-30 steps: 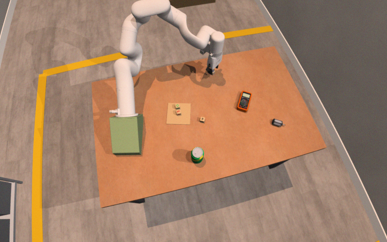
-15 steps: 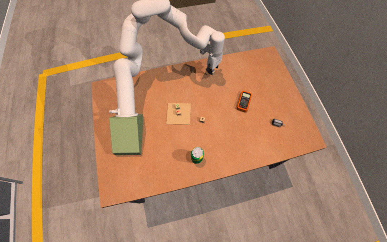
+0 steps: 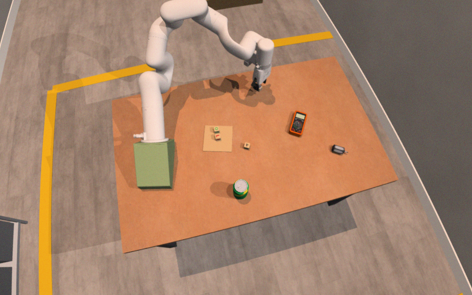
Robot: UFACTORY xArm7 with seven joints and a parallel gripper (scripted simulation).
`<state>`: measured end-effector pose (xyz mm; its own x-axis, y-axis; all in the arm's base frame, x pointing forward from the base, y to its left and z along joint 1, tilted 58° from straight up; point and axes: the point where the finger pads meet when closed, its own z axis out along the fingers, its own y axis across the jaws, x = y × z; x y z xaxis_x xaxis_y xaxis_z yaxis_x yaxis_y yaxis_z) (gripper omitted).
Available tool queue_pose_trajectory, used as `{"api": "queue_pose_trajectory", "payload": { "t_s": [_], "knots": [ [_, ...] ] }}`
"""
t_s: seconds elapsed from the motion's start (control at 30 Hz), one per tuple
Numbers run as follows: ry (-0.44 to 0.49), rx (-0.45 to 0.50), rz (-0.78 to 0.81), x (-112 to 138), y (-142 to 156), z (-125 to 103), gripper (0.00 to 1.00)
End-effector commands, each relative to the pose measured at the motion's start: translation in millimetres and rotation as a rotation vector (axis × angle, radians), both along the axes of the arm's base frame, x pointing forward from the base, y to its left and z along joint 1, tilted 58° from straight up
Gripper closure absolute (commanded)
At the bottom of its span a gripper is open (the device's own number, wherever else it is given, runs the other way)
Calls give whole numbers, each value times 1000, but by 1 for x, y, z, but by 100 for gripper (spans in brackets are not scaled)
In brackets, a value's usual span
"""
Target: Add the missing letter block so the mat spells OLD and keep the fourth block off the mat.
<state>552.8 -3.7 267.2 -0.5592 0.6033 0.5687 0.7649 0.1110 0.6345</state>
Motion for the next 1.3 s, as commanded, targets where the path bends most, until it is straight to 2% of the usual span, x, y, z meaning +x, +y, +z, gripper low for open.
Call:
{"api": "queue_pose_trajectory", "payload": {
  "t_s": [0.0, 1.27],
  "knots": [
    [-2, -2, -5, 0, -3, 1, 36],
    [-2, -2, -5, 10, 21, -15, 36]
  ]
}}
